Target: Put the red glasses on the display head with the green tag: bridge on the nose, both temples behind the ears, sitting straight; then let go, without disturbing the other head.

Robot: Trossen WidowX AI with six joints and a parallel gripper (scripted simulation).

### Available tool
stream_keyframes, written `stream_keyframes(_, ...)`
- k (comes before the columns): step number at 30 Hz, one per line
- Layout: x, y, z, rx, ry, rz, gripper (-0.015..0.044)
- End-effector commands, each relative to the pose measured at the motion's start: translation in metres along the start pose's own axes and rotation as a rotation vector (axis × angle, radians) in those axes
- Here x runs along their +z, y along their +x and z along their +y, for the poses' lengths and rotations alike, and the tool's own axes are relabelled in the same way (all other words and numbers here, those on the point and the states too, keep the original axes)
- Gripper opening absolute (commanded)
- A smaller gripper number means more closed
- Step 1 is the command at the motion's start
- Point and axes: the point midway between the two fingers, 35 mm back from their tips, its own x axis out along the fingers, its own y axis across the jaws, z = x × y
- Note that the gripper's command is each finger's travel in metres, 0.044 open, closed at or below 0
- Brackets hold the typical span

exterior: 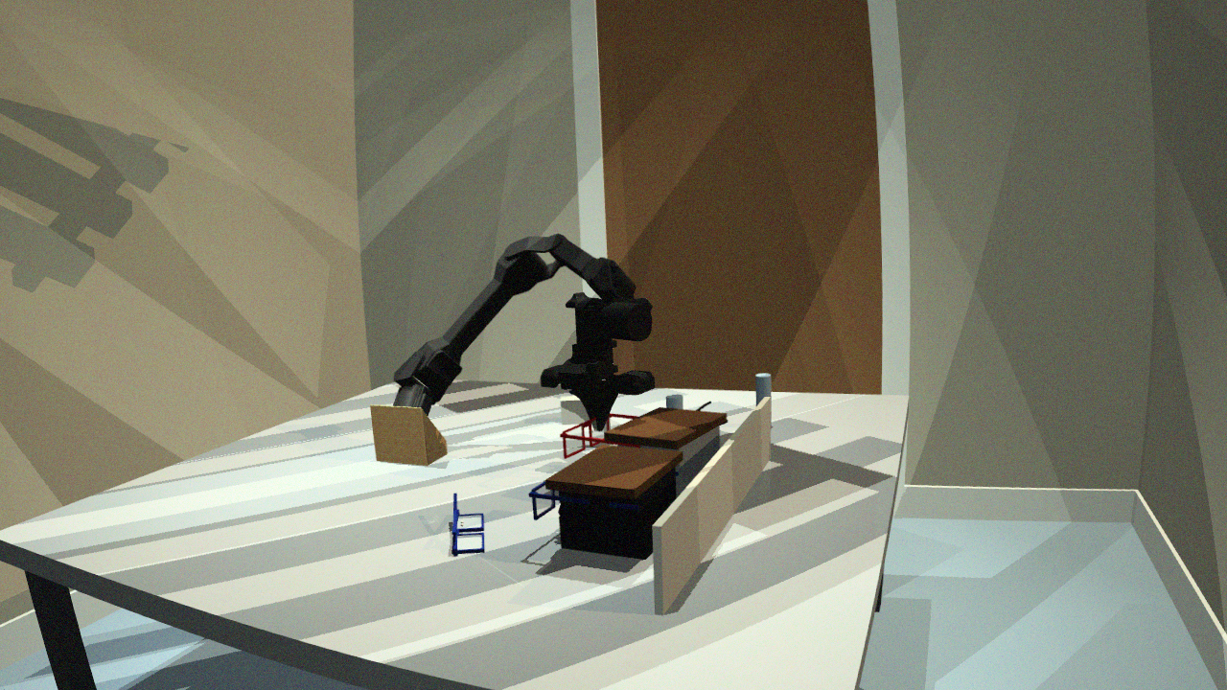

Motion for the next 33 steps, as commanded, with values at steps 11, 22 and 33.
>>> stream_keyframes(11, 0.0, 0.001, 0.021, -0.001, 0.004, 0.006, 0.0)
stream_keyframes(22, 0.0, 0.002, 0.037, -0.001, 0.003, 0.006, 0.0)
stream_keyframes(33, 0.0, 0.002, 0.05, 0.0, 0.002, 0.006, 0.0)
